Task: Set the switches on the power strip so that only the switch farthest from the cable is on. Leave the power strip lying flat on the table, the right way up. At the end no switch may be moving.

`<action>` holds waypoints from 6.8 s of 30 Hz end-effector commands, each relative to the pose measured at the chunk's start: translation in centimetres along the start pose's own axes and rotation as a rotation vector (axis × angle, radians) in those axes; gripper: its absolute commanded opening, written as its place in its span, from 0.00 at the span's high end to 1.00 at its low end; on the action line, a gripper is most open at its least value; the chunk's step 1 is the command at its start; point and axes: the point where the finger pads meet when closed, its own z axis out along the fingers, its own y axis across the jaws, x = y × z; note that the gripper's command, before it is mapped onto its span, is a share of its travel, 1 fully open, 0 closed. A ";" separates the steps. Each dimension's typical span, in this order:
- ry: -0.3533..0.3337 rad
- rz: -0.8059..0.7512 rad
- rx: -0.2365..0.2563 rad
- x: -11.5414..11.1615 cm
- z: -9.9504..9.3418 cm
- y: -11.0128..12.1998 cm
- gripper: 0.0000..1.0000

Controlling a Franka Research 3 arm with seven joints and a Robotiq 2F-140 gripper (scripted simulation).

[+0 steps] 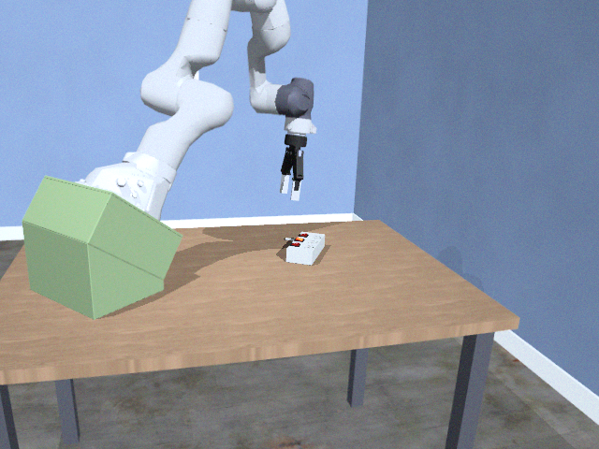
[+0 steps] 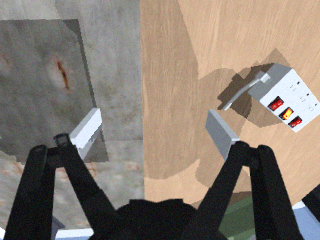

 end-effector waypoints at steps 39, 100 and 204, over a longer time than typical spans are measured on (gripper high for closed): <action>0.047 0.015 0.206 0.2 -0.6 1.5 0.00; 0.417 0.318 0.094 -5.6 0.5 28.1 0.00; 0.417 0.318 0.094 -5.6 0.5 28.1 0.00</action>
